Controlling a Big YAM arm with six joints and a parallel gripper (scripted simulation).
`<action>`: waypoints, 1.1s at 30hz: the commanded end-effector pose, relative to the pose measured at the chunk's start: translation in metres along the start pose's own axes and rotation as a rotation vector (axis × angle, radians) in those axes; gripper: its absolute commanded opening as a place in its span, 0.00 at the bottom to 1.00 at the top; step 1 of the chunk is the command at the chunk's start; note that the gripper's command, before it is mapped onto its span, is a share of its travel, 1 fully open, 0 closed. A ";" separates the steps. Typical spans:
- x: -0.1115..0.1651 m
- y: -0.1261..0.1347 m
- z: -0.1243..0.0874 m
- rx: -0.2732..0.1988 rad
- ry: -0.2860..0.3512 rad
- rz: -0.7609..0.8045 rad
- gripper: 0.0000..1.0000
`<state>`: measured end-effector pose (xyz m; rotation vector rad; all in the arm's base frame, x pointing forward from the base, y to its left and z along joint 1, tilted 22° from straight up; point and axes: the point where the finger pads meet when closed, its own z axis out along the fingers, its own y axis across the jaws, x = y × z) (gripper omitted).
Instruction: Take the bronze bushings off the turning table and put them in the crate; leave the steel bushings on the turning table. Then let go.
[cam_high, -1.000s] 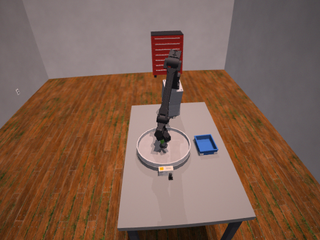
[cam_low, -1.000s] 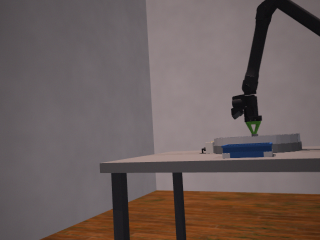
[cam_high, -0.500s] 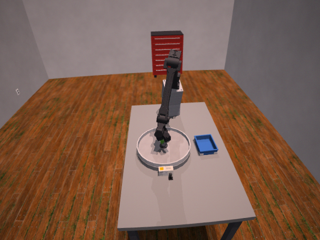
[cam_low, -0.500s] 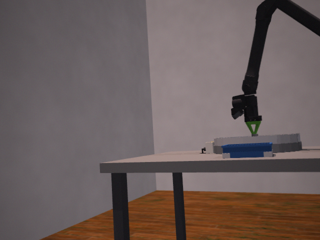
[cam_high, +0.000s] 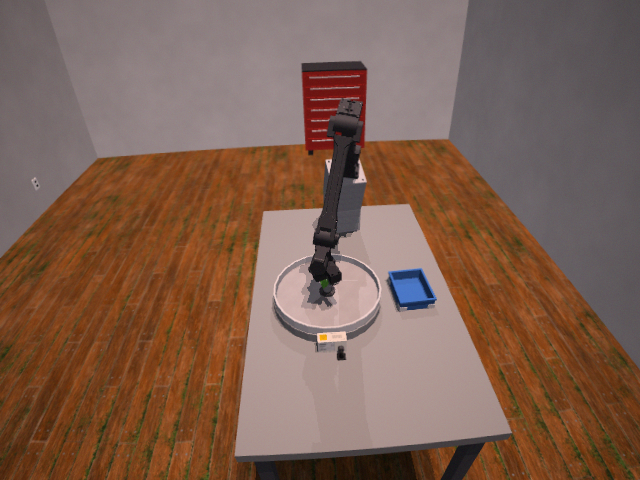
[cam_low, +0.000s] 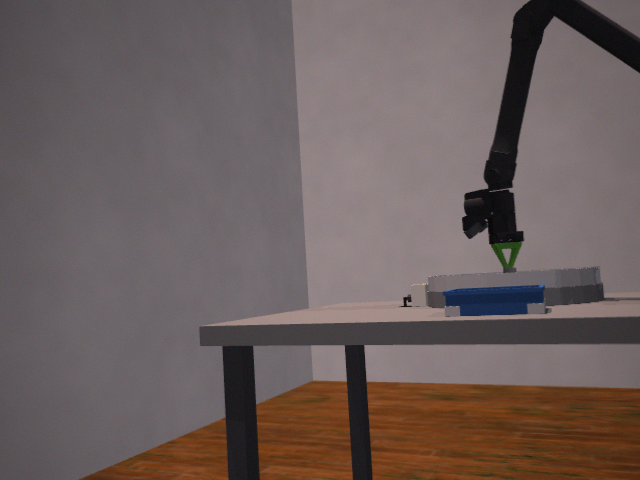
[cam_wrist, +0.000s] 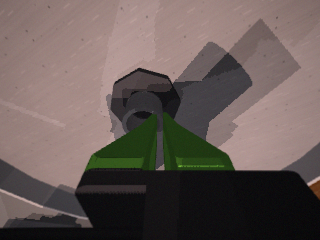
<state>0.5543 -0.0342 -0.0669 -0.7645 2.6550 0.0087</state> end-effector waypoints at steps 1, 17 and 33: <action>-0.019 -0.005 -0.004 0.019 -0.030 -0.003 0.00; -0.018 -0.005 -0.001 0.017 -0.028 -0.003 0.00; -0.018 -0.005 -0.001 0.017 -0.028 -0.003 0.00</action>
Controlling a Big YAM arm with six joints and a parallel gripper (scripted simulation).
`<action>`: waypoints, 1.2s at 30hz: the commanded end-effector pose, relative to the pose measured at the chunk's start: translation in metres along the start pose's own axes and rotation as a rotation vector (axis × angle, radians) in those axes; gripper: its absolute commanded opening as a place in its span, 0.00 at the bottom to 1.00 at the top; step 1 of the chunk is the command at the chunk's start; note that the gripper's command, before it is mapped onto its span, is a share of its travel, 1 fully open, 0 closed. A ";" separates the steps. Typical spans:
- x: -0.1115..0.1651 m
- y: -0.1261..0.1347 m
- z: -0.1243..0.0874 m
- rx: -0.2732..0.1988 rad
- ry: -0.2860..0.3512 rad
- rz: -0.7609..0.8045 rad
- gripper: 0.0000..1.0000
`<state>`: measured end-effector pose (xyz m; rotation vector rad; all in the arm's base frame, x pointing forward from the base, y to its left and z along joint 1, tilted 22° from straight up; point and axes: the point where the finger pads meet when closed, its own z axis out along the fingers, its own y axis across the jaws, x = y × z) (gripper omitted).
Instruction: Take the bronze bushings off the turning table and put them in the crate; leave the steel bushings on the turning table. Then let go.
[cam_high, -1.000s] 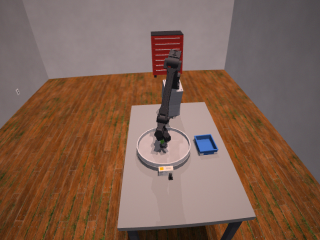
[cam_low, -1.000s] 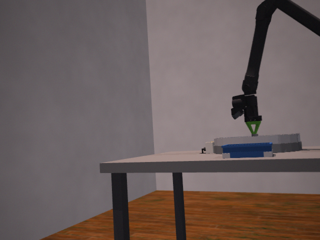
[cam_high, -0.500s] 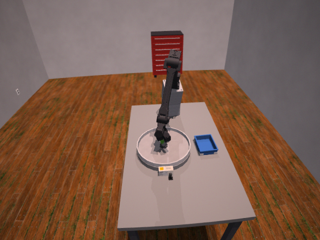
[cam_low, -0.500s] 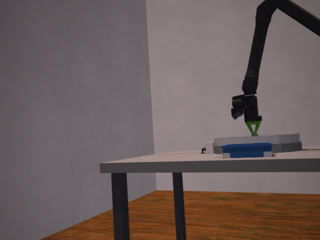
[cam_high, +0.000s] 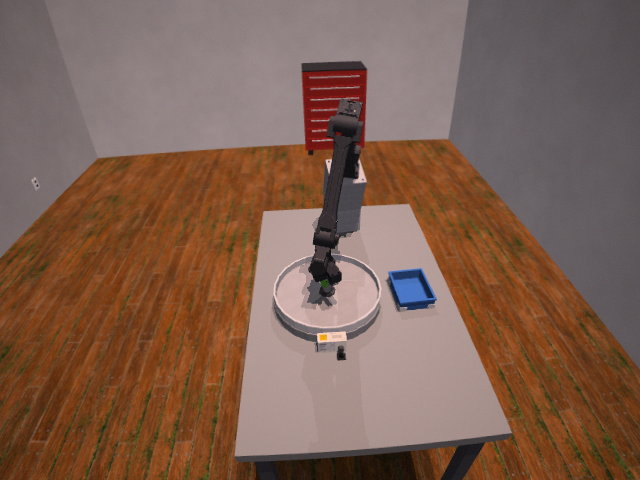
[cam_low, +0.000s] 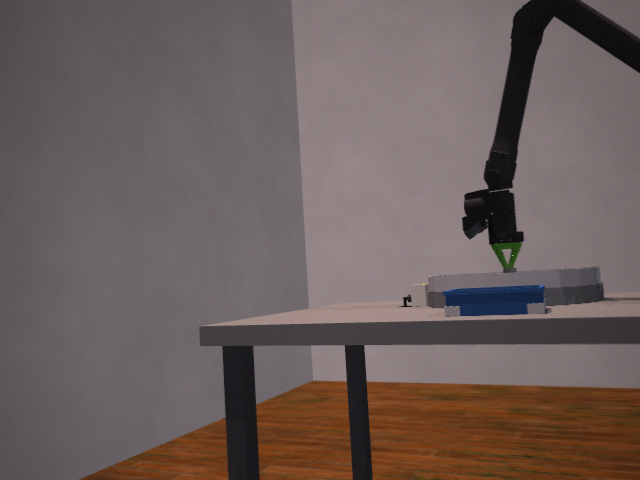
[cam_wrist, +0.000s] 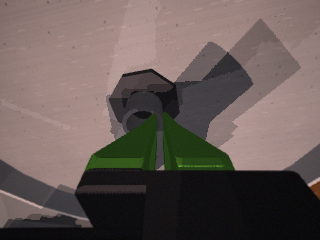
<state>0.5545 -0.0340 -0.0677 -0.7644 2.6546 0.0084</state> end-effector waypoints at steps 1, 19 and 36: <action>-0.018 -0.005 -0.002 0.017 -0.027 -0.003 0.00; -0.018 -0.005 -0.002 0.017 -0.027 -0.003 0.14; -0.017 -0.004 -0.002 0.015 -0.026 -0.003 0.14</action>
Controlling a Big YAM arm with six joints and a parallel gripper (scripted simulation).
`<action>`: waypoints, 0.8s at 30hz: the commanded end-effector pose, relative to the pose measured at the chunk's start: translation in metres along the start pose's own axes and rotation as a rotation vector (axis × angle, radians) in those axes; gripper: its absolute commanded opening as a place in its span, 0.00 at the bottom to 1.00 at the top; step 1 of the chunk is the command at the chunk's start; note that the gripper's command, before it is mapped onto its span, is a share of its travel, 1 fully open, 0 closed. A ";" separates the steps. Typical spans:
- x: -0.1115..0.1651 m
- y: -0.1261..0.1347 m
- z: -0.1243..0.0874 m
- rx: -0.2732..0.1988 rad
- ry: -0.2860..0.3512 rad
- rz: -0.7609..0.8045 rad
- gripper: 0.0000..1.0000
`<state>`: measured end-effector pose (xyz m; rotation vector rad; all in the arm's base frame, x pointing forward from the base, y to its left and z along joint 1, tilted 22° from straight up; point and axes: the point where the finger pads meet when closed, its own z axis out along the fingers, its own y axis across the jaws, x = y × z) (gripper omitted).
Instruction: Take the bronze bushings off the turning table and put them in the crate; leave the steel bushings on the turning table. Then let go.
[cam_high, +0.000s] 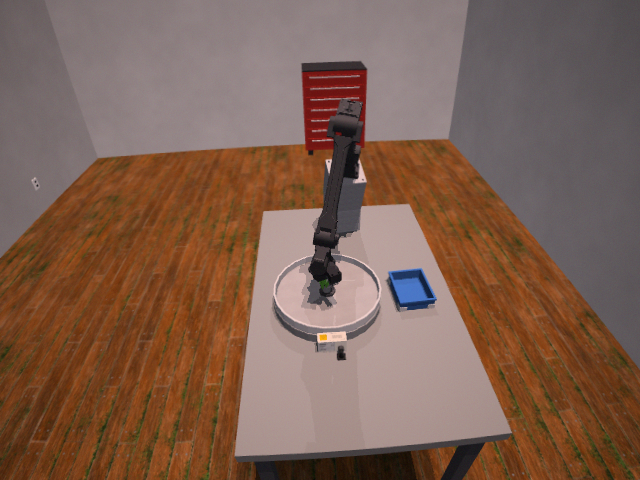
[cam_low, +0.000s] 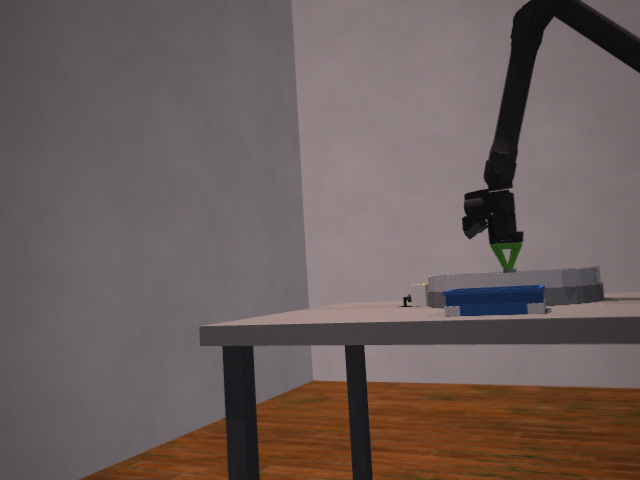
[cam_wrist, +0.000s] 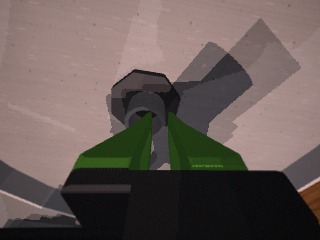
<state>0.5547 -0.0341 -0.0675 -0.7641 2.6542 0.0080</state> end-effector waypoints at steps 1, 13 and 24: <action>-0.017 -0.004 -0.002 0.015 -0.025 -0.003 0.14; -0.017 -0.004 -0.002 0.015 -0.025 -0.003 0.14; -0.021 -0.020 -0.048 0.038 -0.045 -0.005 0.14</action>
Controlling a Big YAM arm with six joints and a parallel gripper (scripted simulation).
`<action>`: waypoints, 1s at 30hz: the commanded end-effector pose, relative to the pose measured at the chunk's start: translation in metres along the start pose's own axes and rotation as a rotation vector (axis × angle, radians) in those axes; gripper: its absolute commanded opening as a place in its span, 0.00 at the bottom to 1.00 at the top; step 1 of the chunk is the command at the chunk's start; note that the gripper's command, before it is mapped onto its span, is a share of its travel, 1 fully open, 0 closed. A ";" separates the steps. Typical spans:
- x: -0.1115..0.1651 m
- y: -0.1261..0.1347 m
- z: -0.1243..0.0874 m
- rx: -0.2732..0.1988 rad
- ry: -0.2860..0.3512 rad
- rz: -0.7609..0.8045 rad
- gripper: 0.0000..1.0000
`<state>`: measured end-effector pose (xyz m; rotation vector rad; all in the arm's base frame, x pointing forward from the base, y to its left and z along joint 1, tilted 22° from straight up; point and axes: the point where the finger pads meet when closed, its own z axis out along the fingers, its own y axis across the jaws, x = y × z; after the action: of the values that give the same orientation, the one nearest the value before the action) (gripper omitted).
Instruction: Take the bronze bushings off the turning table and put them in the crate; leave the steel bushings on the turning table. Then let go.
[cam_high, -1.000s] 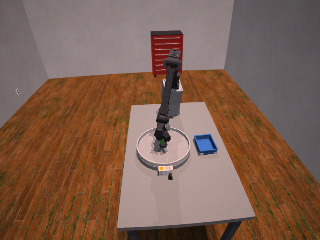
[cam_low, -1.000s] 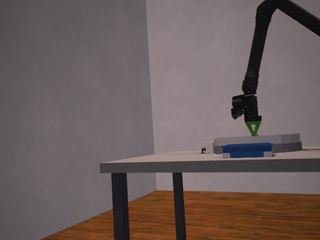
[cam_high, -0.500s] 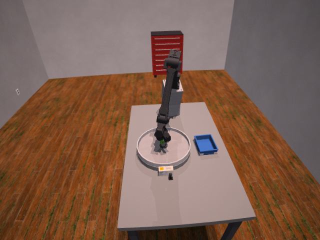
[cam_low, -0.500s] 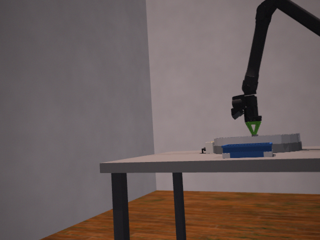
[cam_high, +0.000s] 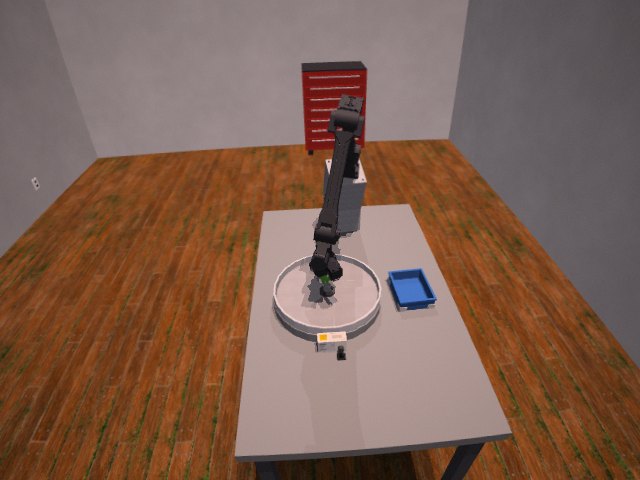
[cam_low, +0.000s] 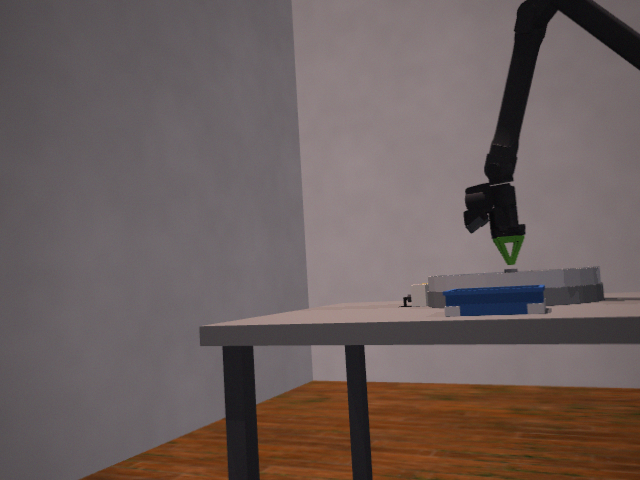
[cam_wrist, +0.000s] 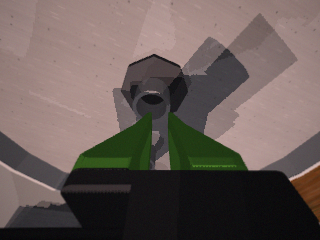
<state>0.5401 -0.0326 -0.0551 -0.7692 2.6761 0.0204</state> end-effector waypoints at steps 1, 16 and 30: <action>-0.026 -0.027 -0.032 0.052 -0.064 -0.008 0.14; -0.017 -0.021 -0.029 0.040 -0.048 -0.005 0.14; -0.017 -0.021 -0.029 0.040 -0.048 -0.005 0.14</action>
<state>0.5441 -0.0351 -0.0376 -0.7635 2.6543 0.0074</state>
